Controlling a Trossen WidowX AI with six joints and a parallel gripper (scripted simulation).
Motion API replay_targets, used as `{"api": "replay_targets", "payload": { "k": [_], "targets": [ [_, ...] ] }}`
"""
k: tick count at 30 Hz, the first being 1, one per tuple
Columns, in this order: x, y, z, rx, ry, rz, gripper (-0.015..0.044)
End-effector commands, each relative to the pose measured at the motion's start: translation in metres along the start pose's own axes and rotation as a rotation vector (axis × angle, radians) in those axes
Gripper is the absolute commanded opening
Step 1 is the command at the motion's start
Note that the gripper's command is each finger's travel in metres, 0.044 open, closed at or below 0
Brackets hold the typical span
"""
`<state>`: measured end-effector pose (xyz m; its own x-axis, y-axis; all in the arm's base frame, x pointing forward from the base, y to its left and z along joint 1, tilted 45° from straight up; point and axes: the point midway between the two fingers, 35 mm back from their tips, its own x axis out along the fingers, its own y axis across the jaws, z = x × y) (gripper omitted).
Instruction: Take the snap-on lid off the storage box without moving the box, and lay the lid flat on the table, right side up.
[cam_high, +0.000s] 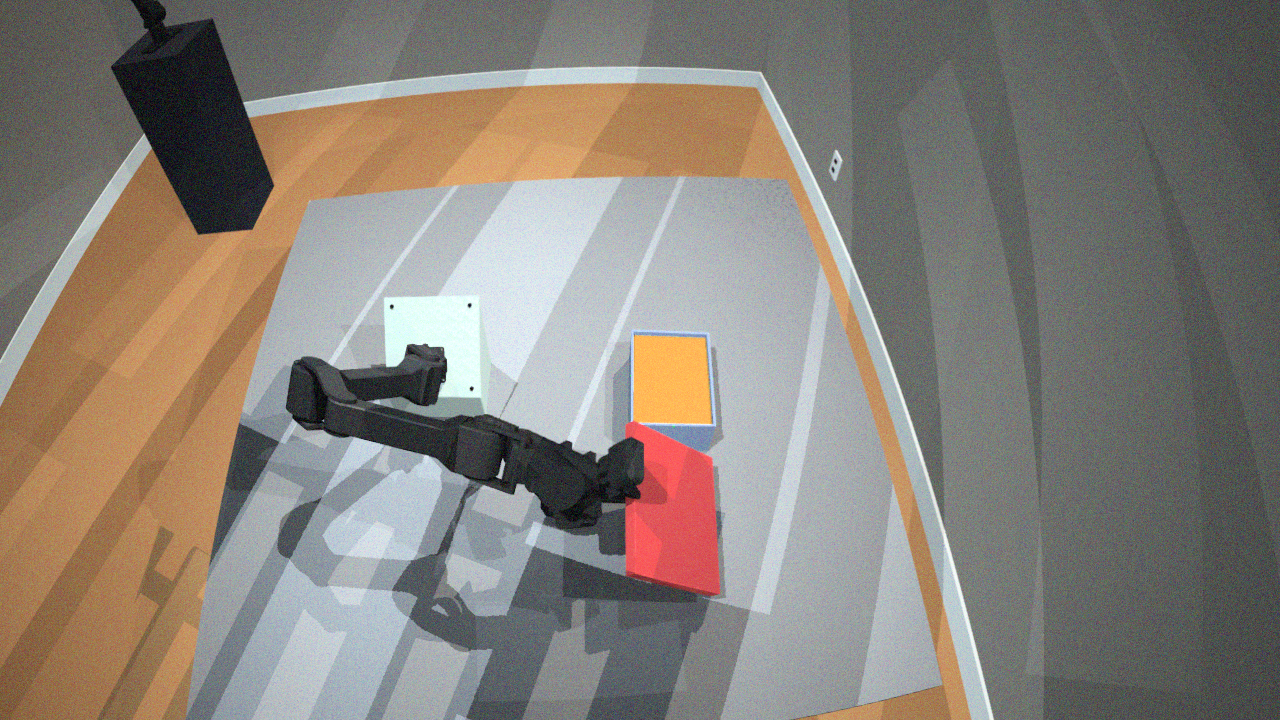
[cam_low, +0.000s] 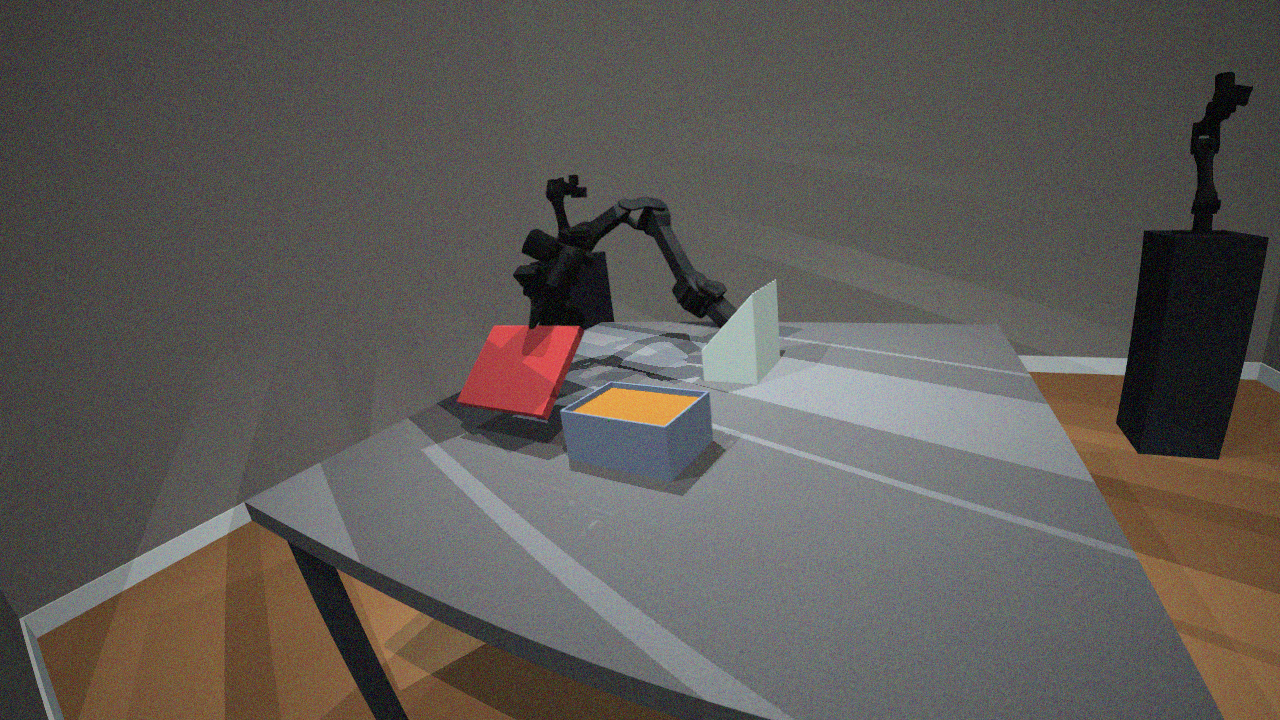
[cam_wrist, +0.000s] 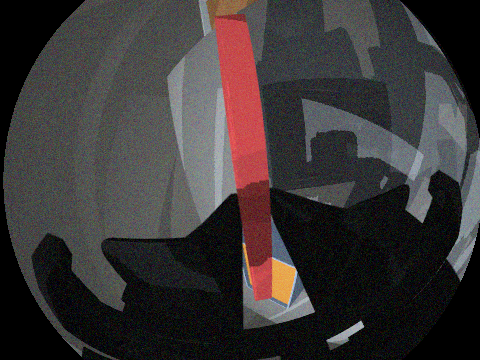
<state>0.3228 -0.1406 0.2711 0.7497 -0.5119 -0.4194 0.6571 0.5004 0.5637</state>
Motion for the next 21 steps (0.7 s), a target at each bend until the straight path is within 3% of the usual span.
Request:
{"api": "replay_targets", "payload": {
  "k": [1,21],
  "targets": [
    [0.002,0.001,-0.001,-0.004,0.007,0.018,0.0000],
    [0.012,-0.011,-0.001,-0.005,0.006,0.018,0.0000]
  ]
}}
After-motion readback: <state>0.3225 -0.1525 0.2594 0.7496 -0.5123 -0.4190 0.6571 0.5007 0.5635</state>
